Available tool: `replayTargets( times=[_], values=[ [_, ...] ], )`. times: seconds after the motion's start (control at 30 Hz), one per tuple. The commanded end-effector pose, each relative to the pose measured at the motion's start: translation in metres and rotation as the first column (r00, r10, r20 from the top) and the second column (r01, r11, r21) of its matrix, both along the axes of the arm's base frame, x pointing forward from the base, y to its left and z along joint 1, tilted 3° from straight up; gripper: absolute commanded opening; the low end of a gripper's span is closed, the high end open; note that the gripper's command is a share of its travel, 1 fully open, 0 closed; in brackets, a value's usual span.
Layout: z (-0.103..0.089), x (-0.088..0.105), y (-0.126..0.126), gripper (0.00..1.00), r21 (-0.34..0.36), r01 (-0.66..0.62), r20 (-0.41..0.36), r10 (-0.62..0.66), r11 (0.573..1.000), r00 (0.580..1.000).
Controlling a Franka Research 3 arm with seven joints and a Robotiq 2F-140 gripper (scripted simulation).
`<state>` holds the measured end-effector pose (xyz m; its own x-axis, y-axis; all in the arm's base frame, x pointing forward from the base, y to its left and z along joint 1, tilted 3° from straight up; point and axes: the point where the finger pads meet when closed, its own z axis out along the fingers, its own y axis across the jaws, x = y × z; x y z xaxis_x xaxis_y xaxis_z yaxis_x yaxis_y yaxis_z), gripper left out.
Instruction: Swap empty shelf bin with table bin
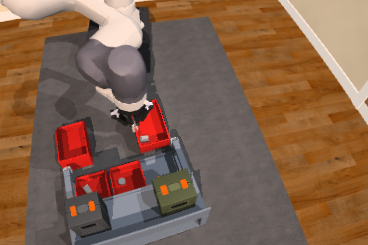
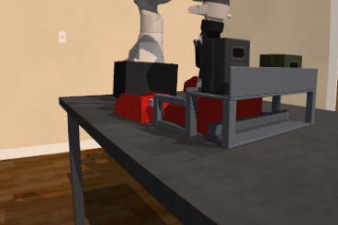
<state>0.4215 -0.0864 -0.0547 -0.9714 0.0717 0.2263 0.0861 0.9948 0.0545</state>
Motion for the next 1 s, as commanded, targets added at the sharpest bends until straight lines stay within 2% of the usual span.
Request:
replayTargets(
  times=[0.0,0.97],
  values=[
    [0.0001,-0.001,0.0002,0.0,0.004,-0.004,-0.003,0.004,1.0,1.0],
    [0.0001,0.0031,-0.0001,0.0,0.004,-0.004,-0.002,0.004,1.0,1.0]
  ],
)
